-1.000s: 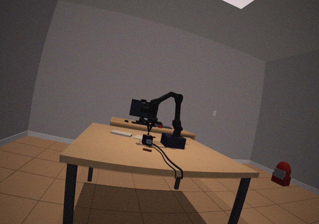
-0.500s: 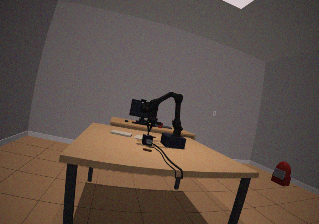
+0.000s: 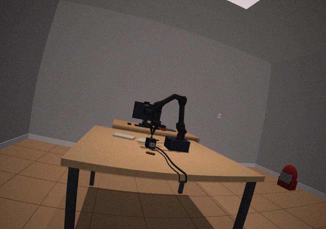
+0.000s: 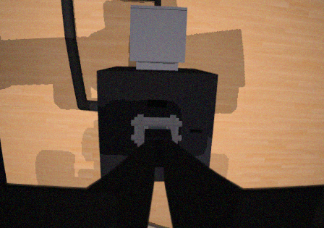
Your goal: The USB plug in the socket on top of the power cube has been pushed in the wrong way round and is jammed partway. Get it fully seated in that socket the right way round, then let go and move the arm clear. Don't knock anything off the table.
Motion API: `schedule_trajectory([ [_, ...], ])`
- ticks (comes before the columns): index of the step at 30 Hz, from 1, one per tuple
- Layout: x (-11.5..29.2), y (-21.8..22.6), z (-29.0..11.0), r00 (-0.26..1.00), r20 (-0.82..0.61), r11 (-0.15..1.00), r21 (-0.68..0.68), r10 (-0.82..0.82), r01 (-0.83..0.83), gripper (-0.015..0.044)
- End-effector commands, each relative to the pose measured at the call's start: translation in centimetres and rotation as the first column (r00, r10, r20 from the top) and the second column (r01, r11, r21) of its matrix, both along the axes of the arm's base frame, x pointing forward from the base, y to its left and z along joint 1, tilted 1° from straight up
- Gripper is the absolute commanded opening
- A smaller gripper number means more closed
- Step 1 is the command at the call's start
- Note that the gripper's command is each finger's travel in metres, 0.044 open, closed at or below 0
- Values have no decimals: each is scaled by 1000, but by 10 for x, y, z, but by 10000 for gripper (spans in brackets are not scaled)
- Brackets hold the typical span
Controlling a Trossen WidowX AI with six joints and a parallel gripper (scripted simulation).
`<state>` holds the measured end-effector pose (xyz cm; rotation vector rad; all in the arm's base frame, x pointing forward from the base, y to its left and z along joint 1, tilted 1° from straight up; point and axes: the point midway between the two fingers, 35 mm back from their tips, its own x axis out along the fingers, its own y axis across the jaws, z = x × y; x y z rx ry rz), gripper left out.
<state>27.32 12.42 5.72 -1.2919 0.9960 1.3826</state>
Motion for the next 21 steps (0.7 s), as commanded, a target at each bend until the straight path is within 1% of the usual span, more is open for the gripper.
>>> schedule_trajectory([
  [1, 0, 1, -2, 1000, -4, 1000, 3, 5, -5, 0],
  [21, 0, 1, -4, 1000, -4, 1000, 3, 5, -5, 0],
])
